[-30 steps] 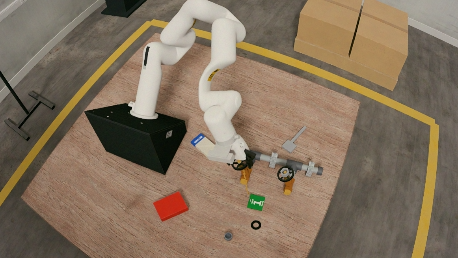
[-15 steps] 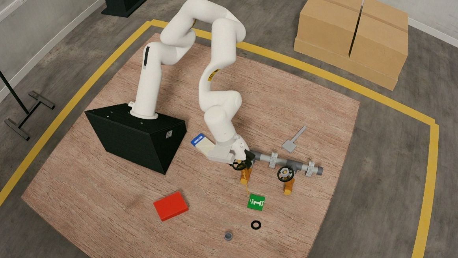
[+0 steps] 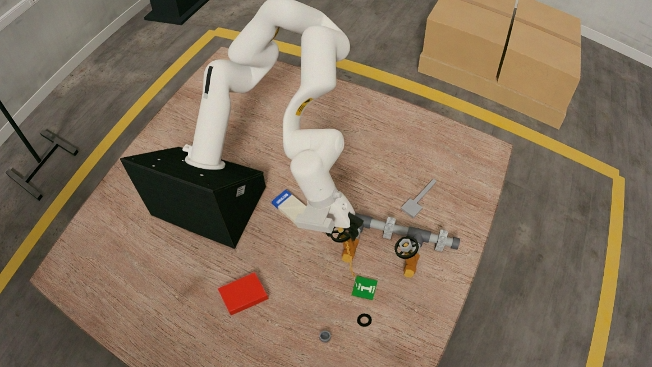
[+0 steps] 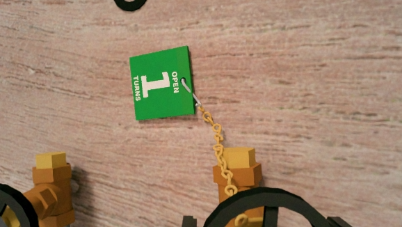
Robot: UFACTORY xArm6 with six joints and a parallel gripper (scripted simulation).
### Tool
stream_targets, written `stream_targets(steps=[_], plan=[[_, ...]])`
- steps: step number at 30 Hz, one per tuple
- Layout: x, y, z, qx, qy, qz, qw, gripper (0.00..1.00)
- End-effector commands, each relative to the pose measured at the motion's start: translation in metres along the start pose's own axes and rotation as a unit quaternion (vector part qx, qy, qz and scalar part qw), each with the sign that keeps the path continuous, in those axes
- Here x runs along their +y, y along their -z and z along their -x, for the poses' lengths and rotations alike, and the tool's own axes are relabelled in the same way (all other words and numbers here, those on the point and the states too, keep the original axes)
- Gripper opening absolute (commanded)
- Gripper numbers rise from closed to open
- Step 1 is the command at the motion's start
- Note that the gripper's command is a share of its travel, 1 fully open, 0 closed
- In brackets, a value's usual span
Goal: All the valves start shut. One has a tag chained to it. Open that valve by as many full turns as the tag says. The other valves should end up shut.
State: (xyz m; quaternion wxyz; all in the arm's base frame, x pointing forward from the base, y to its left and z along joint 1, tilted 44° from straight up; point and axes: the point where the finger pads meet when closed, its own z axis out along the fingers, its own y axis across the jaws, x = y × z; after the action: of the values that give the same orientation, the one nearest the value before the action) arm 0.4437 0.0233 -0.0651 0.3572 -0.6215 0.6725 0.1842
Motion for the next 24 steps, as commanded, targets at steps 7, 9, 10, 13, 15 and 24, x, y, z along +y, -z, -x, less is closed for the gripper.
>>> stream_targets(steps=[7,9,10,13,15,24], plan=[[-0.0016,0.0009,-0.0001,0.001,0.030,-0.001,1.000,0.00],[-0.0016,0.0009,-0.0001,0.001,0.047,-0.001,0.999,0.00],[-0.0016,0.0009,-0.0001,0.001,0.058,-0.001,0.998,0.00],[-0.0016,0.0009,-0.0001,0.001,0.097,-0.001,0.995,0.00],[-0.0016,0.0009,-0.0001,0.001,0.130,-0.001,0.992,0.00],[-0.0016,0.0009,-0.0001,0.001,0.280,-0.001,0.960,0.00]])
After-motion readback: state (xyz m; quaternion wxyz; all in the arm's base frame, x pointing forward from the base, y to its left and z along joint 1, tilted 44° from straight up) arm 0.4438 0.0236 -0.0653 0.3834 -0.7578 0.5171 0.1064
